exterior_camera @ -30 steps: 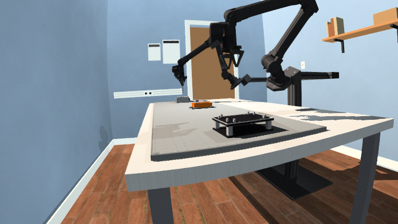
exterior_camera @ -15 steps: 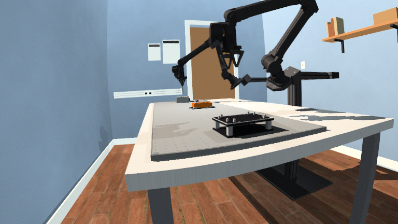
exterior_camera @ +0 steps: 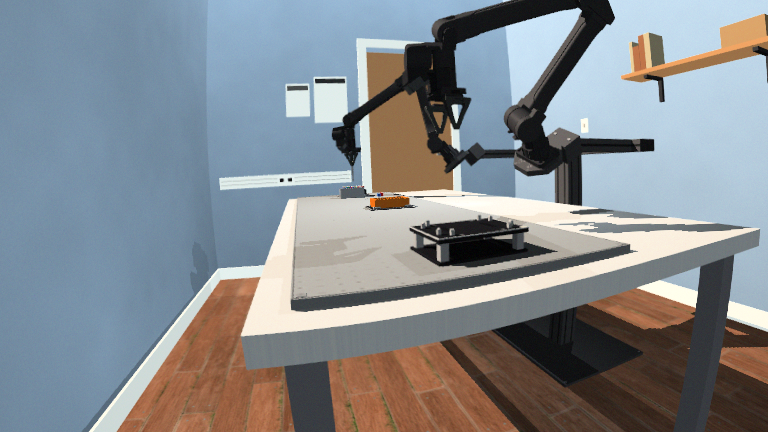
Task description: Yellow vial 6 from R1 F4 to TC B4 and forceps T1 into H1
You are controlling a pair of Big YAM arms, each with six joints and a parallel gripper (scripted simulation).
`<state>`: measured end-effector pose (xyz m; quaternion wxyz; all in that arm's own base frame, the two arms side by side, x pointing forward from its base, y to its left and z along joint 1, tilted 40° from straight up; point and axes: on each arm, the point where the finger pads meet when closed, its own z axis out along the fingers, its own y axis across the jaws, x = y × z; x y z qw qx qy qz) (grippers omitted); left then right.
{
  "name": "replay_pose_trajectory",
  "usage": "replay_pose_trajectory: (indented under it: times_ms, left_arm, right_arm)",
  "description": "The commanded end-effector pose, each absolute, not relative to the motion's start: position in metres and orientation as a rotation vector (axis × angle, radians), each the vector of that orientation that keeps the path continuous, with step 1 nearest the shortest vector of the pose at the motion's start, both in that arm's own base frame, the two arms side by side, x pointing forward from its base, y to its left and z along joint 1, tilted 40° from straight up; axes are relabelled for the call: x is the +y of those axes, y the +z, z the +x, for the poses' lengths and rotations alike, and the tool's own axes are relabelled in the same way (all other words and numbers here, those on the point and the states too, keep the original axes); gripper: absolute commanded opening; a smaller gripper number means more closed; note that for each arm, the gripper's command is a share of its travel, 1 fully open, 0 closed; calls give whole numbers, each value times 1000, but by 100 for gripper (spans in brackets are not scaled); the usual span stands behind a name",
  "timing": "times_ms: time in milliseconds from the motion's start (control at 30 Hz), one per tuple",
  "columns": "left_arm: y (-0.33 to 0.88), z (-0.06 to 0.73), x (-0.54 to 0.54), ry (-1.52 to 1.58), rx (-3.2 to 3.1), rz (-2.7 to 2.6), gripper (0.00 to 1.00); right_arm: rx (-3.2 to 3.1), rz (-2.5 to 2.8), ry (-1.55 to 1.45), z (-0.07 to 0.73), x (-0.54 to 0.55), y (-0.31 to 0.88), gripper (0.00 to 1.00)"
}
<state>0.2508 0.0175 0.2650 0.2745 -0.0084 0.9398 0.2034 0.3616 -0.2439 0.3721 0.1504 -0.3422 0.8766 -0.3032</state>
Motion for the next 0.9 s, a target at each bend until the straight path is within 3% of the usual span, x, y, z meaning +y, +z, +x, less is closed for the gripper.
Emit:
replay_pose_trajectory:
  times_ms: [0,867]
  left_arm:
    - [277,255,15,531,2501,-42,100]
    - [277,255,15,531,2501,-42,100]
  right_arm:
    - [2505,-985,-874,365,-239,375,7]
    - [2489,-977,-895,367,-240,379,7]
